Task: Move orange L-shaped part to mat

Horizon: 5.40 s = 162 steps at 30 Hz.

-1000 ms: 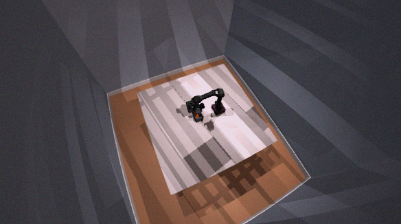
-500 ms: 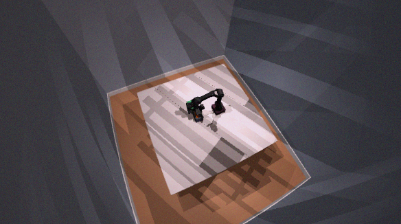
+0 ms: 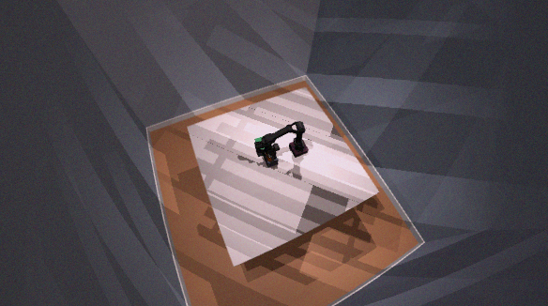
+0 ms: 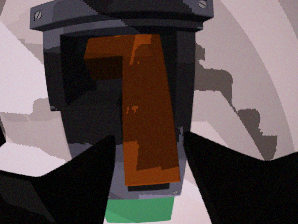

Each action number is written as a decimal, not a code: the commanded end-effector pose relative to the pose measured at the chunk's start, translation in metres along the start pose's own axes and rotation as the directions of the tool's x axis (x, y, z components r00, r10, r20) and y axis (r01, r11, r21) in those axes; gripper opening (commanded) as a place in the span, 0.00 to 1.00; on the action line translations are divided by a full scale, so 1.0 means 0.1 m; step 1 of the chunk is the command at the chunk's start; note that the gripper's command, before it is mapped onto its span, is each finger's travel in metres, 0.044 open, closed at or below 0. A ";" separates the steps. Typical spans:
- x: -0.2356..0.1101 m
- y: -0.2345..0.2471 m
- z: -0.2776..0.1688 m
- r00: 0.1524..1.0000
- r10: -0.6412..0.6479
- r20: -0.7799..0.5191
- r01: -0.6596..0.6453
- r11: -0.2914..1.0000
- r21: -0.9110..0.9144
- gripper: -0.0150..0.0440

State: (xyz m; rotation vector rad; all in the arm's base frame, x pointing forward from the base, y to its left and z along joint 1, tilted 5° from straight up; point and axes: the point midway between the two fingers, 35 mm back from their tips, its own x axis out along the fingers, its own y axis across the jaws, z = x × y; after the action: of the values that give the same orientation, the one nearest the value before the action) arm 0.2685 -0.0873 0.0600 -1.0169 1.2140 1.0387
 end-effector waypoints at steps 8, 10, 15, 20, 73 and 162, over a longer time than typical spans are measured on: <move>-0.01 0.00 0.00 1.000 -0.001 0.000 0.001 1.000 0.000 0.43; -0.01 0.00 0.00 1.000 -0.001 0.000 0.001 1.000 0.000 0.40; -0.01 0.00 0.00 1.000 -0.001 0.000 0.001 1.000 0.000 0.25; -0.02 0.00 0.00 1.000 -0.001 0.000 0.001 1.000 0.000 0.25; -0.83 0.00 0.00 1.000 0.004 -0.001 -0.004 1.000 0.005 0.25; -0.34 0.16 -1.67 1.000 0.006 -0.016 -0.006 1.000 0.005 0.25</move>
State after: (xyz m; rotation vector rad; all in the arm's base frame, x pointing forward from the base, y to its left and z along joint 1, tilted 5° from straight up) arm 0.2142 -0.2494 0.0858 -1.0265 1.2290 1.0330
